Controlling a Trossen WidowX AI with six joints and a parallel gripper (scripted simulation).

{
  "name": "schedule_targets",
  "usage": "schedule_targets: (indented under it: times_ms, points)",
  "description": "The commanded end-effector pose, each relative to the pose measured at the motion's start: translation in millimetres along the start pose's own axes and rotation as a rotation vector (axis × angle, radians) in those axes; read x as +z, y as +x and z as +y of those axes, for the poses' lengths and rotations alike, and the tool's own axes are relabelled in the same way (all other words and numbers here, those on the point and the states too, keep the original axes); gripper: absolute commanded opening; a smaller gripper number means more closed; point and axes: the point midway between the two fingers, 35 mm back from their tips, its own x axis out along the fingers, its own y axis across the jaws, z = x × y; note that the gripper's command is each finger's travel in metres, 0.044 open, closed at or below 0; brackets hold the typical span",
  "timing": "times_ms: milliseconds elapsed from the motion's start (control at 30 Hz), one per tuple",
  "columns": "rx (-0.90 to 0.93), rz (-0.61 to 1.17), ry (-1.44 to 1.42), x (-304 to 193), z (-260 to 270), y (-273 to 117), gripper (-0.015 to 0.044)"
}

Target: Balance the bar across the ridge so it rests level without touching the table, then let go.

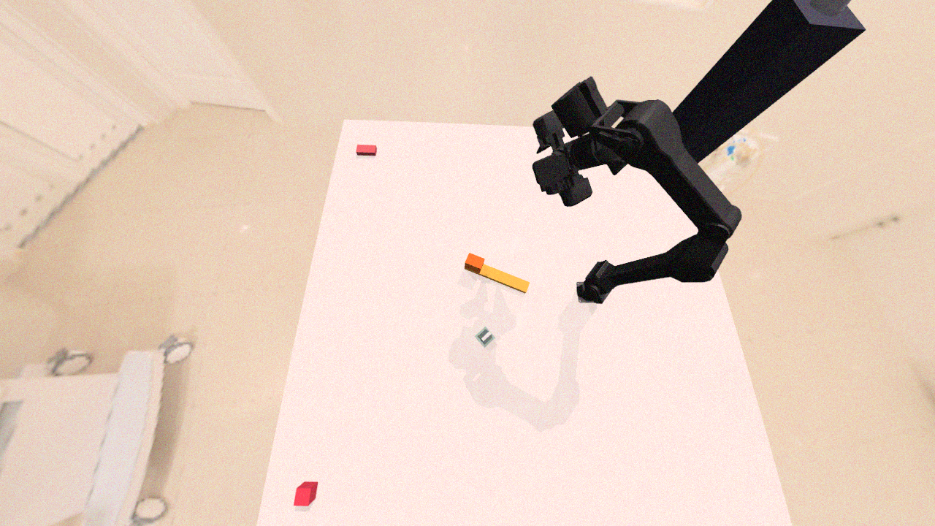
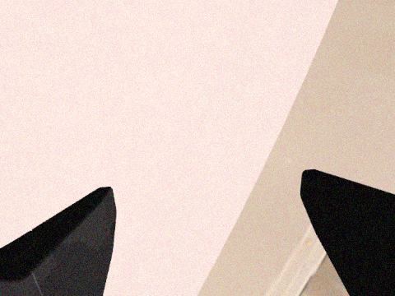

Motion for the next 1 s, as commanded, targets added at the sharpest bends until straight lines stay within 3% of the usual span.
schedule_targets:
  times_ms: [0,967]
  points:
    - [0.042,-0.039,-0.183,19,8,10,0.0315]
    - [0.182,-0.361,-1.364,126,85,46,0.0315]
